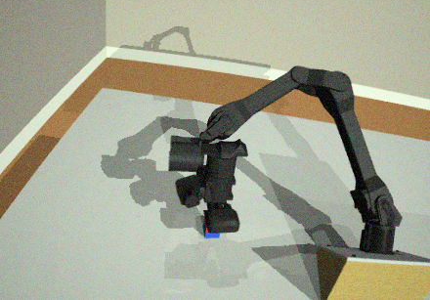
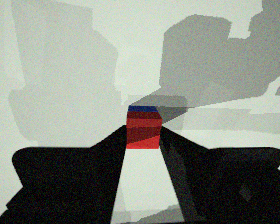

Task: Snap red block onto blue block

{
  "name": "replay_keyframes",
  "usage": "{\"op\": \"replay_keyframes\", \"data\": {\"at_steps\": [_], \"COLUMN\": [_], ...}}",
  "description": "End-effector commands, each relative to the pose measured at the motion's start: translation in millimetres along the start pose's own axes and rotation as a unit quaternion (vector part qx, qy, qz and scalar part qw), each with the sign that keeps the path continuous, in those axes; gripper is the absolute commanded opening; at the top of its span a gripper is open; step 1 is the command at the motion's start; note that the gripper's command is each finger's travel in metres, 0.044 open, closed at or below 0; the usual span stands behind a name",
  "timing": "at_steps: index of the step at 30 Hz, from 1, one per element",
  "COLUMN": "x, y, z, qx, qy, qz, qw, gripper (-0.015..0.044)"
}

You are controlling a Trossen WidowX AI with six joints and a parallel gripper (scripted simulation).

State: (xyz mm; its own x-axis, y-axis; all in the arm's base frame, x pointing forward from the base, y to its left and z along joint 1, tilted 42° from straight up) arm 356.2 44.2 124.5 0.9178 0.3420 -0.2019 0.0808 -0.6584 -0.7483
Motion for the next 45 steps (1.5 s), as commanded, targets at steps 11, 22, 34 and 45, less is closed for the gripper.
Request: {"op": "replay_keyframes", "data": {"at_steps": [11, 22, 34, 45], "x": [-0.2, -0.2, 3.9, 3.5], "y": [1.9, 1.9, -63.0, -98.5], "z": [0.0, 0.0, 0.2, 0.3], "qx": [-0.001, -0.001, 0.002, 0.001], "qy": [0.0, 0.0, -0.001, -0.001], "qz": [-0.001, -0.001, -0.002, -0.001], "qw": [1.0, 1.0, 1.0, 1.0], "gripper": [0.0, 0.022, 0.022, 0.022]}}
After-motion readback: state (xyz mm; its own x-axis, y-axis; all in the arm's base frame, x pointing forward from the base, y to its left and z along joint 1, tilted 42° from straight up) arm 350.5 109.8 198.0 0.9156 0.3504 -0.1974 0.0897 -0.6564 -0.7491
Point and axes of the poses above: the point midway between the two fingers, 35 mm back from their tips, its own y axis out along the fingers, its own z axis across the jaws, x = y × z, the point moved 10 cm from there along -y, back along the fingers, and after that the axes turned 5 degrees about -y, right-handed, at the moved point
